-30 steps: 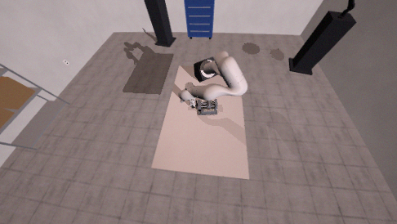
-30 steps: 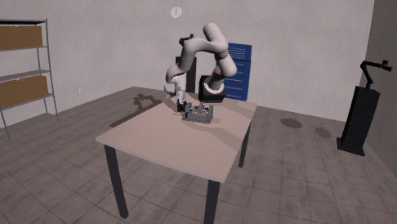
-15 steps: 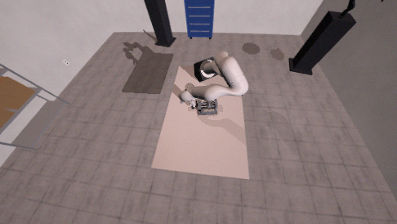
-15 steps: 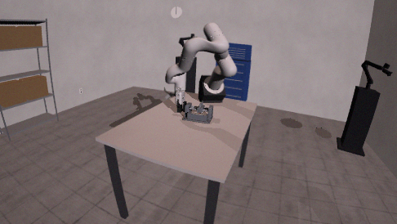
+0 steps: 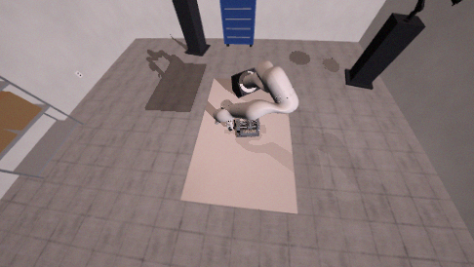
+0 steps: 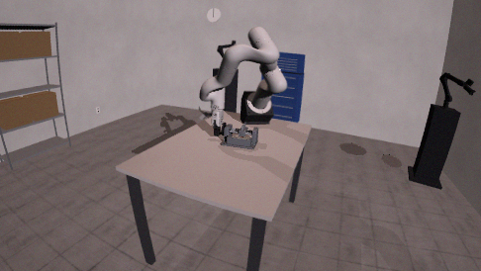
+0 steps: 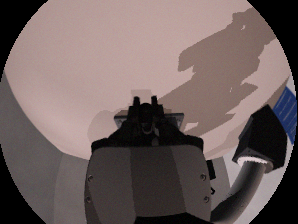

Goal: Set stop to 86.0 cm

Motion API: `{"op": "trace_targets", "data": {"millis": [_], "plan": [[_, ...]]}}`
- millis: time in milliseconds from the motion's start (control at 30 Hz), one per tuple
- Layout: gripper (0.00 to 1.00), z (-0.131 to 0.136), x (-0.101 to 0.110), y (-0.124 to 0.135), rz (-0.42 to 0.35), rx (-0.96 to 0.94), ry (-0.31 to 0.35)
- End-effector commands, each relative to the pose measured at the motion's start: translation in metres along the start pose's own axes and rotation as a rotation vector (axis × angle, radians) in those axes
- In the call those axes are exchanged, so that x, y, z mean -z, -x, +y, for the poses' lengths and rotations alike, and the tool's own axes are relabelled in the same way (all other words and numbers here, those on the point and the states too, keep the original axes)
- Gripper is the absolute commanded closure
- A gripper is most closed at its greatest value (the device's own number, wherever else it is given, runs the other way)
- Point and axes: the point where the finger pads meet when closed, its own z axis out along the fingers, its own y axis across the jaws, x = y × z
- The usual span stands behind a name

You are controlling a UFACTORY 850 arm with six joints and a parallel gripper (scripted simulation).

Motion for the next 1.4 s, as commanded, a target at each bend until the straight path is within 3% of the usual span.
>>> {"op": "trace_targets", "data": {"millis": [0,733,1033,1367], "plan": [[0.94,-0.004,0.003,0.000,0.001,0.000,0.001],[0.94,-0.014,0.033,0.000,0.001,0.000,0.001],[0.94,0.002,0.052,0.000,0.001,0.000,0.001],[0.94,0.021,0.054,0.000,0.001,0.000,0.001]]}}
